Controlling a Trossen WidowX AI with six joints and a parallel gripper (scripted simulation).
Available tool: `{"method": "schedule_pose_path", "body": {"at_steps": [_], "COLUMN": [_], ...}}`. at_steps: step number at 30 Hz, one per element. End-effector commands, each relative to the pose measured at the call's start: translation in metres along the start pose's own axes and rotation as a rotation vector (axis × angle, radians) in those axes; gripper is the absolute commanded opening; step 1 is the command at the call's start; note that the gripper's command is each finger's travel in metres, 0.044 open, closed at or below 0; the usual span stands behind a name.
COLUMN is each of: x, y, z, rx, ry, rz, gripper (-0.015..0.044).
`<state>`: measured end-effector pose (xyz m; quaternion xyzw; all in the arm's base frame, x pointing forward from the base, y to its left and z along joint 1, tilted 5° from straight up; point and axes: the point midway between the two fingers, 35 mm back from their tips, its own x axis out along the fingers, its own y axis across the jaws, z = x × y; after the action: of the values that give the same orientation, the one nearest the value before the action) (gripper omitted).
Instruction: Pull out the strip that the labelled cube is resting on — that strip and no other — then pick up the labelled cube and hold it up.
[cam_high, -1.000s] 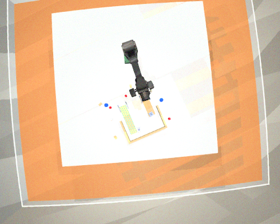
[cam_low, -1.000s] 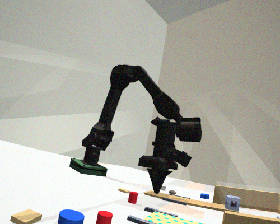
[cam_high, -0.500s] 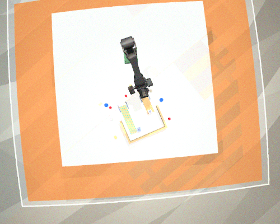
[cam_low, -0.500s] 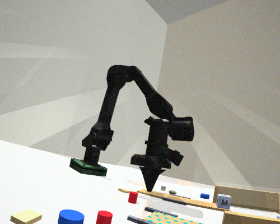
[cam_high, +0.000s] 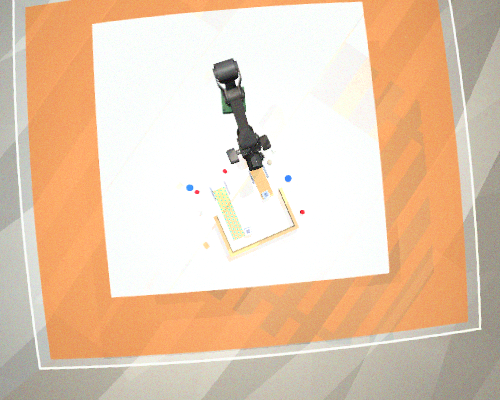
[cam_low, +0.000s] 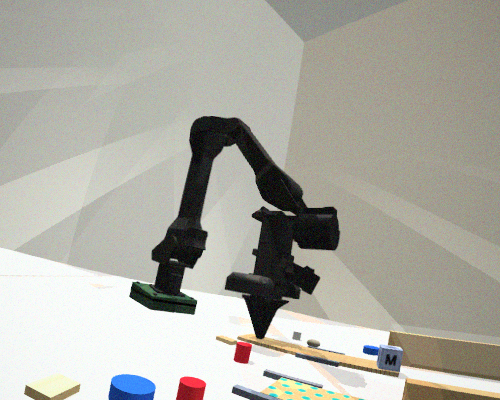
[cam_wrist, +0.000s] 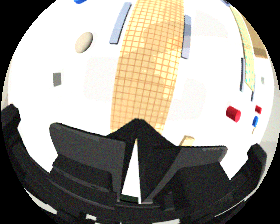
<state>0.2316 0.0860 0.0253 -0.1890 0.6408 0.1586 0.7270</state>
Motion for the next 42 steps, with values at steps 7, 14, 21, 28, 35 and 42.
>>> {"method": "schedule_pose_path", "body": {"at_steps": [7, 14, 21, 28, 35, 42], "x": [0.005, 0.005, 0.005, 0.004, 0.004, 0.004], "y": [0.001, 0.001, 0.001, 0.001, 0.001, 0.001], "z": [-0.023, -0.033, -0.043, -0.052, -0.058, -0.058], "rx": [-0.007, -0.007, -0.007, -0.007, -0.007, -0.007], "ry": [0.032, 0.032, 0.033, 0.034, 0.034, 0.034], "rz": [0.006, 0.006, 0.006, 0.005, 0.005, 0.005], "gripper": [0.0000, 0.0000, 0.0000, 0.0000, 0.0000, 0.0000]}}
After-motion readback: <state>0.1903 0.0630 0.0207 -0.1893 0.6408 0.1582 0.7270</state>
